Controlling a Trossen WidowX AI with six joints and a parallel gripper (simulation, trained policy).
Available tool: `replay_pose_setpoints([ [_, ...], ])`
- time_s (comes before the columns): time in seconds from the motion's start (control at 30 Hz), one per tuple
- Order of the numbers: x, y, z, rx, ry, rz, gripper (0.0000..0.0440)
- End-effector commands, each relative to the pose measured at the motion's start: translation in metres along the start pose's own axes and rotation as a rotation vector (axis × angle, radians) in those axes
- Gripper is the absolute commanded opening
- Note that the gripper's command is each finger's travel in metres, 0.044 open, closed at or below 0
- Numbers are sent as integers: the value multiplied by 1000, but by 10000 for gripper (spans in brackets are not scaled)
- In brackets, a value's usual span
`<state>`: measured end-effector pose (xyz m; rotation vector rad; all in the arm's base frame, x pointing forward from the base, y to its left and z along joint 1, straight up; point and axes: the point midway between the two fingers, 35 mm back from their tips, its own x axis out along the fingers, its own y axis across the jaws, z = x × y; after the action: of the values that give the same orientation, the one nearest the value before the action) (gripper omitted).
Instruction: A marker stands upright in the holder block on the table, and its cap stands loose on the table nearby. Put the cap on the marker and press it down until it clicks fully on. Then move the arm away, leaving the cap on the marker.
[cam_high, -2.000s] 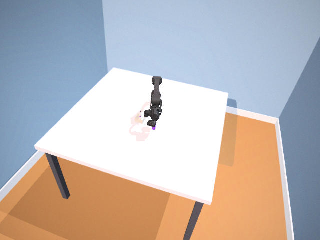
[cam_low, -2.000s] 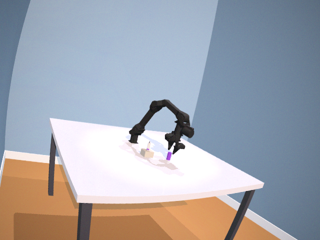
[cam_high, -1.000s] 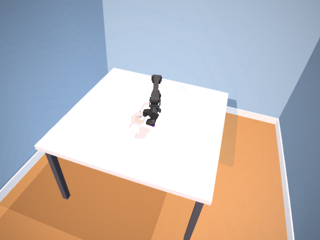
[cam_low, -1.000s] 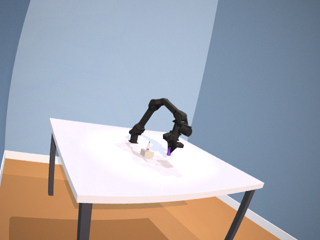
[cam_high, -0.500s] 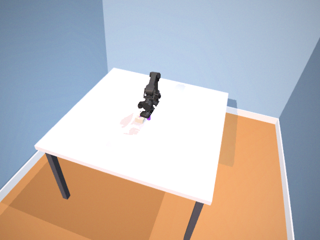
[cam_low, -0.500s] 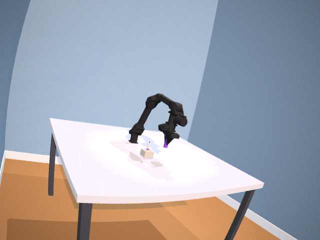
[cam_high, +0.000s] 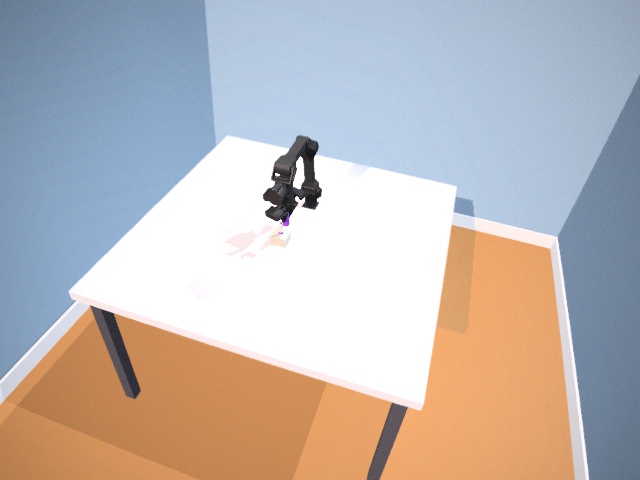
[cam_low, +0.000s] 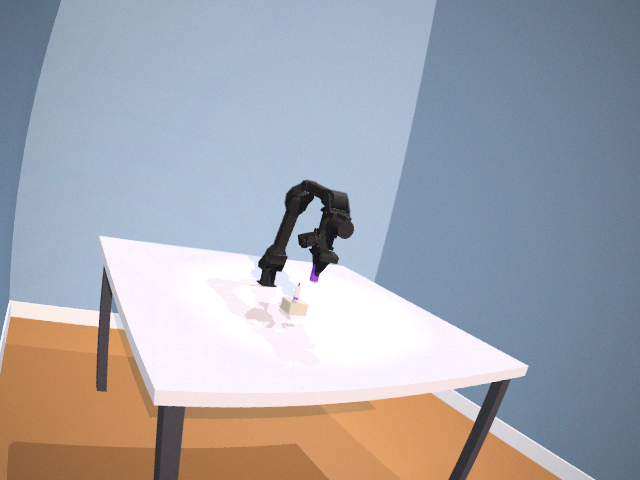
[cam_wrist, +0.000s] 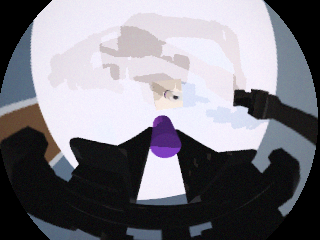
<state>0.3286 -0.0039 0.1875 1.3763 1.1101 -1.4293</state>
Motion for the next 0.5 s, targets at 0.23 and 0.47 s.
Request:
replay_pose_setpoints([
  [0.23,-3,-7,31,83,10,-7,27],
  [0.47,0,-16,34,105,15,-26,10],
])
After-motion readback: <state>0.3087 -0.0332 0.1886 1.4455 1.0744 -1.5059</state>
